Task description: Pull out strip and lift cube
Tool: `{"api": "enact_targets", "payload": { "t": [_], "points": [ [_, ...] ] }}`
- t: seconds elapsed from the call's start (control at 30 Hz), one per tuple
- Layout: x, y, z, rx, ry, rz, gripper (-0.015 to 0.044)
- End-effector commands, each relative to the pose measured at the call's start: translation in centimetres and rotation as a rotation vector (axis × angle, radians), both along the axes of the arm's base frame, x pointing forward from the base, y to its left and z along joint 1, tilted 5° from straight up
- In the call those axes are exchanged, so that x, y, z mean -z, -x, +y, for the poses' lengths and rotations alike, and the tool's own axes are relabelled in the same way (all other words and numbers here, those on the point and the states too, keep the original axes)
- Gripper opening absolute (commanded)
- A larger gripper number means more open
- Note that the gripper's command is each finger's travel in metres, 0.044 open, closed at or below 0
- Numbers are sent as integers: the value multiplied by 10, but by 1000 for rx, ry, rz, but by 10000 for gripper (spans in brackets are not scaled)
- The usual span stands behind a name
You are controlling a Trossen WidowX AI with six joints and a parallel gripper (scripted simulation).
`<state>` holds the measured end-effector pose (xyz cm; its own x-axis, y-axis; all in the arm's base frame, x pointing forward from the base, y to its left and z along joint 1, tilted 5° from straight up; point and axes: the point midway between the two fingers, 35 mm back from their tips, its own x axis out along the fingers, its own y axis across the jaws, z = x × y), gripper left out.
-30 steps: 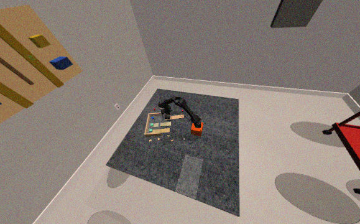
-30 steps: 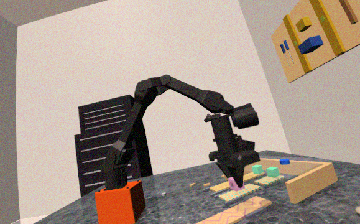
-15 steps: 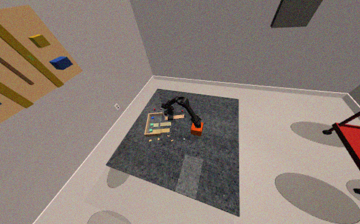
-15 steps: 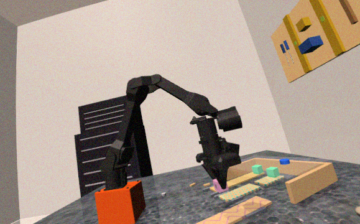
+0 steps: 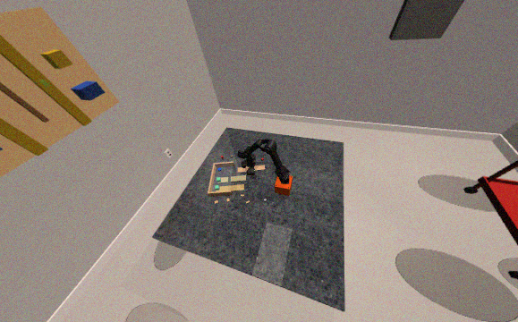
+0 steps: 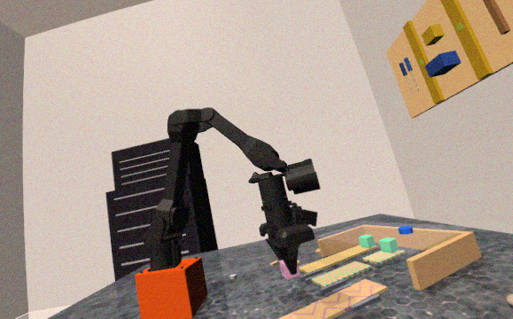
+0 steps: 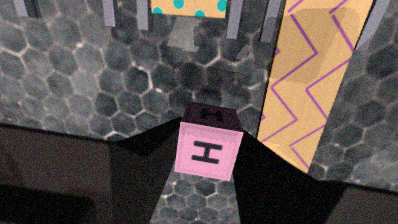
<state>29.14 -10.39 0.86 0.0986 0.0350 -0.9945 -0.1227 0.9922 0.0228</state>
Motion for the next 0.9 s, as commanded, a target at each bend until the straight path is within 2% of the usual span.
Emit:
{"api": "enact_targets", "payload": {
  "t": [0.0,0.17,0.87],
  "points": [
    [-3,5,1,-3,3,1,0],
    [-33,8,0,-3,3,0,0],
    [-34,8,0,-3,3,0,0]
  ]
}}
